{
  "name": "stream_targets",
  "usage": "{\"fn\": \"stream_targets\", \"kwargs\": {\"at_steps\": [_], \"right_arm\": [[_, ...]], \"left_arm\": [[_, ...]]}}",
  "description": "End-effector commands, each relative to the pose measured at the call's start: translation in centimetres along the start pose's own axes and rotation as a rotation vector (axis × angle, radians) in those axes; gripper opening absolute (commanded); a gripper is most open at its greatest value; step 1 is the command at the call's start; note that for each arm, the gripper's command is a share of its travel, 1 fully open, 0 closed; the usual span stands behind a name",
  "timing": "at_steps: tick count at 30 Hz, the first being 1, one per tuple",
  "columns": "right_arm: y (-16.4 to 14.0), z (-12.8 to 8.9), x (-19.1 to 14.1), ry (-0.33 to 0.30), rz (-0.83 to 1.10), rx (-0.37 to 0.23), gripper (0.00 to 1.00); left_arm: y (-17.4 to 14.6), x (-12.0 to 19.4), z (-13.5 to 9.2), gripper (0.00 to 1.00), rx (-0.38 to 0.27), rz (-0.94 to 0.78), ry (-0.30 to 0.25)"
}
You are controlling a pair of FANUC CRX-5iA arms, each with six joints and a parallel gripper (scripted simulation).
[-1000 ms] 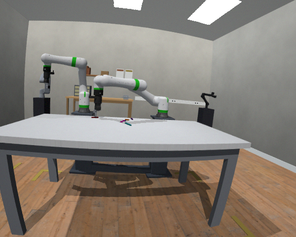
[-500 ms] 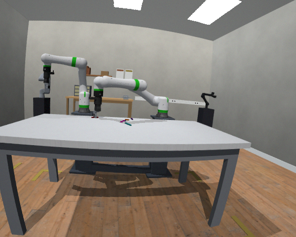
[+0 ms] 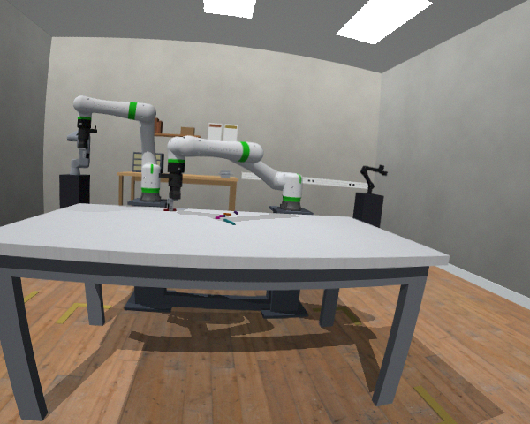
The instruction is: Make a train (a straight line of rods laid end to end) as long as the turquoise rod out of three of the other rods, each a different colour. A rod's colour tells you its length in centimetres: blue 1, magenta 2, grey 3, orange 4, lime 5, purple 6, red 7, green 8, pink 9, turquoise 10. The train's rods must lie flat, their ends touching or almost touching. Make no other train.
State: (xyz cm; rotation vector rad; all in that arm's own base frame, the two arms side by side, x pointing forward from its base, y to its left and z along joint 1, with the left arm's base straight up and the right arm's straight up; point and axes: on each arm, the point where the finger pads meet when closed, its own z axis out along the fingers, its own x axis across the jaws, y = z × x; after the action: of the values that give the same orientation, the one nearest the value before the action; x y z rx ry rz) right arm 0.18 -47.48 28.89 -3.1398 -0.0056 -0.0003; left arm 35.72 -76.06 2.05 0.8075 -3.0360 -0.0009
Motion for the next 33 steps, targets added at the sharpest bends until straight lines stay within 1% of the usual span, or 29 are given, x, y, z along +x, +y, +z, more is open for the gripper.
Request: {"fn": "stream_targets", "kwargs": {"at_steps": [1,22,23,33], "right_arm": [[0.02,-0.08,-0.01,0.000,0.000,-0.002,1.00],[0.02,-0.08,-0.01,0.000,0.000,-0.002,1.00],[0.02,-0.08,-0.01,0.000,0.000,-0.002,1.00],[0.02,-0.08,-0.01,0.000,0.000,-0.002,1.00]], "left_arm": [[-0.06,0.02,-0.21,0.54,0.003,0.000,0.001],[-0.06,0.02,-0.21,0.54,0.003,0.000,0.001],[-0.06,0.02,-0.21,0.24,0.003,0.000,0.001],[-0.06,0.02,-0.21,0.24,0.003,0.000,0.001]]}}
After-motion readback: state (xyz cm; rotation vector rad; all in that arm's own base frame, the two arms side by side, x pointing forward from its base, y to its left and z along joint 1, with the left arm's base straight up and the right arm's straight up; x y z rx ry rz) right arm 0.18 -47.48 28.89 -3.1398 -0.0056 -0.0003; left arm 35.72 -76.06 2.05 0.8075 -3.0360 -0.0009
